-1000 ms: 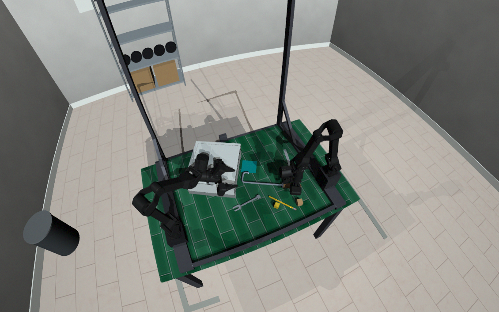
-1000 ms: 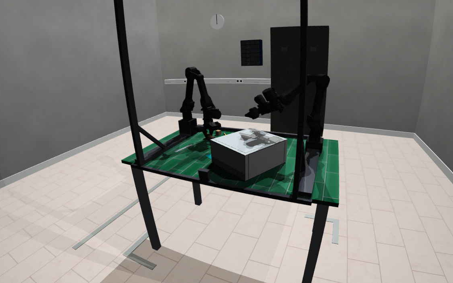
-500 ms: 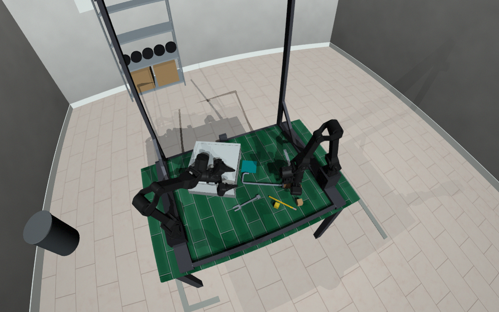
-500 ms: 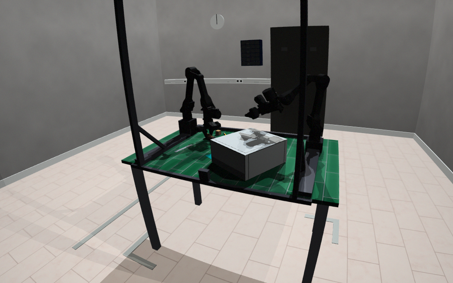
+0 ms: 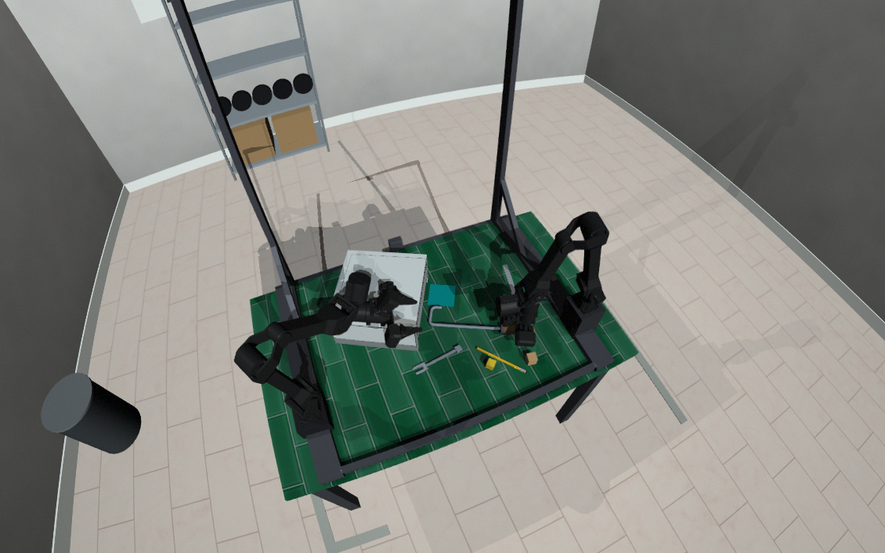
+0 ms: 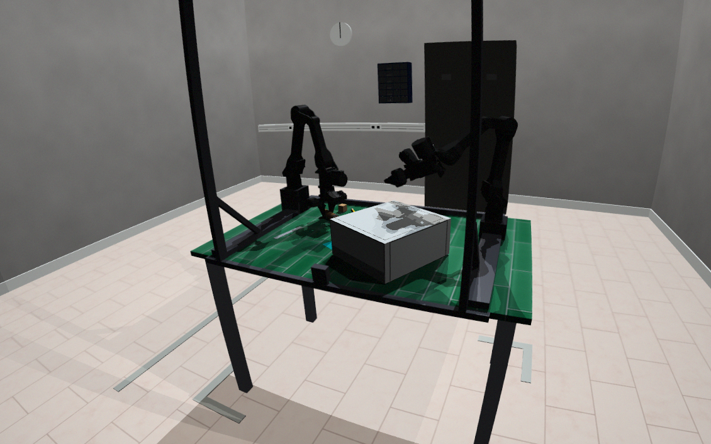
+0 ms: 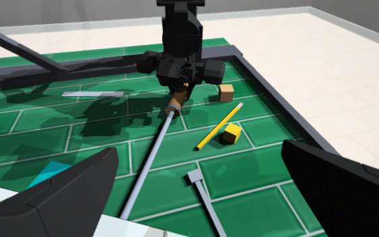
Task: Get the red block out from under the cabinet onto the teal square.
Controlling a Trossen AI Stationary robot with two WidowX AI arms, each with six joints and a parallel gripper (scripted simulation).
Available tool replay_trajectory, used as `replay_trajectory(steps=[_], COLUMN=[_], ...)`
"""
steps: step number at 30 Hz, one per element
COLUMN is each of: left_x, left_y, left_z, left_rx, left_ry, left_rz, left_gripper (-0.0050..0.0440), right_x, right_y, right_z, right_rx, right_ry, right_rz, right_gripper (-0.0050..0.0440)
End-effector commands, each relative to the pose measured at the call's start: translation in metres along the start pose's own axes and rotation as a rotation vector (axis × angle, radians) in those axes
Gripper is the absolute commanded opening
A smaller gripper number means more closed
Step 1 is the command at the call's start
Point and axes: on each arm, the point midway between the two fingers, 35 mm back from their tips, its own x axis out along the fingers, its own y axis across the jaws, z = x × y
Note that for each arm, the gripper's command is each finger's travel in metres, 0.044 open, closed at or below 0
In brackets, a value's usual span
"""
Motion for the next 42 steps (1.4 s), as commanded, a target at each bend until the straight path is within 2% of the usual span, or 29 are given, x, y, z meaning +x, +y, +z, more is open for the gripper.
replay_trajectory(steps=[1,20,33,35,42], left_x=[-0.002,-0.007,-0.015,-0.015,-0.019], left_y=[0.006,0.007,0.008,0.008,0.007], left_z=[0.005,0.041,0.095,0.095,0.131], left_rx=[-0.022,-0.018,-0.018,-0.018,-0.018], left_ry=[-0.009,-0.011,-0.015,-0.015,-0.017], left_rz=[0.016,0.016,0.017,0.017,0.017], left_gripper=[0.0115,0.0115,0.0115,0.0115,0.0115], right_x=[-0.002,-0.002,-0.002,-0.002,-0.002], right_y=[0.002,0.002,0.002,0.002,0.002], right_z=[0.012,0.012,0.012,0.012,0.012], right_rx=[0.022,0.022,0.022,0.022,0.022], right_ry=[-0.025,-0.025,-0.025,-0.025,-0.025], right_rz=[0.009,0.009,0.009,0.009,0.009], right_gripper=[0.044,0.044,0.044,0.044,0.044])
